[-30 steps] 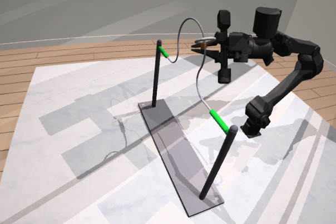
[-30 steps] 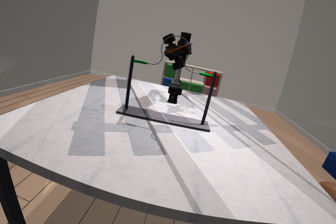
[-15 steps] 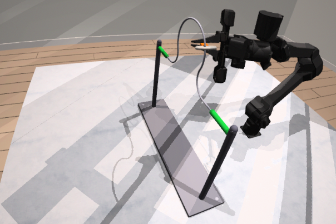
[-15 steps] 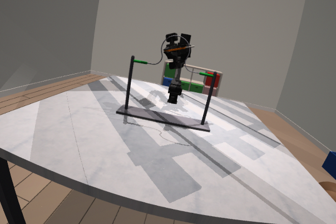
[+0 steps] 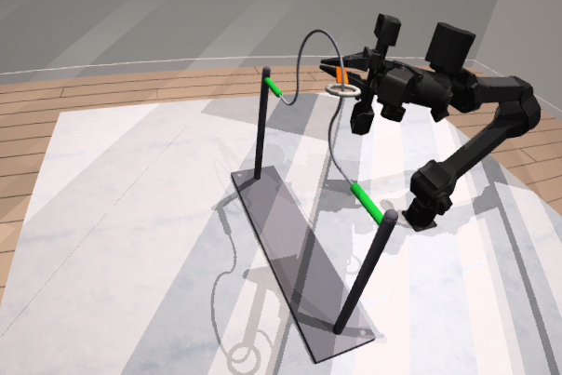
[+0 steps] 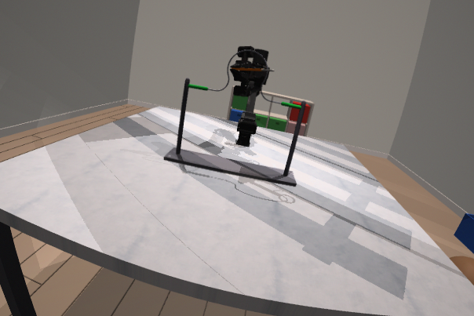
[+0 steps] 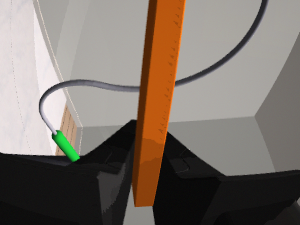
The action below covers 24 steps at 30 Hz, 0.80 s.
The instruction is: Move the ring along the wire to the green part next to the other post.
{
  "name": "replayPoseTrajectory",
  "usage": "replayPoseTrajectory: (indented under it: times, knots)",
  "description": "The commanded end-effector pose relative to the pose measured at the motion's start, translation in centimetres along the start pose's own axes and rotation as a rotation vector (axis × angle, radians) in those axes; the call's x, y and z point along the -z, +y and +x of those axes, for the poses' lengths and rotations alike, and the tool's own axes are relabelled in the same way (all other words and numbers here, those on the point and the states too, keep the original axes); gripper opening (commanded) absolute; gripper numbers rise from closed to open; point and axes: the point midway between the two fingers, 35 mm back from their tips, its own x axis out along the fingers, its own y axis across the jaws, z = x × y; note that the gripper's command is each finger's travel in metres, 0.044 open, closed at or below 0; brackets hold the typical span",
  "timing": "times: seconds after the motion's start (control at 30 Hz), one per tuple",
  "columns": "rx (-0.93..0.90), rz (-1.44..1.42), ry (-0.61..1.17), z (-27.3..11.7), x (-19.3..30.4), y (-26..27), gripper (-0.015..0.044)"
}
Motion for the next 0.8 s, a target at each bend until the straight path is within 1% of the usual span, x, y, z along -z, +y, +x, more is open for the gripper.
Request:
replayPoseTrajectory:
  times: [0.0,0.77]
  knots:
    - [0.024,-0.052,-0.008,0.03,-0.02,0.07,-0.0150]
    - [0.154,-0.271,-0.034,0.08,-0.13,-0.84,-0.0150]
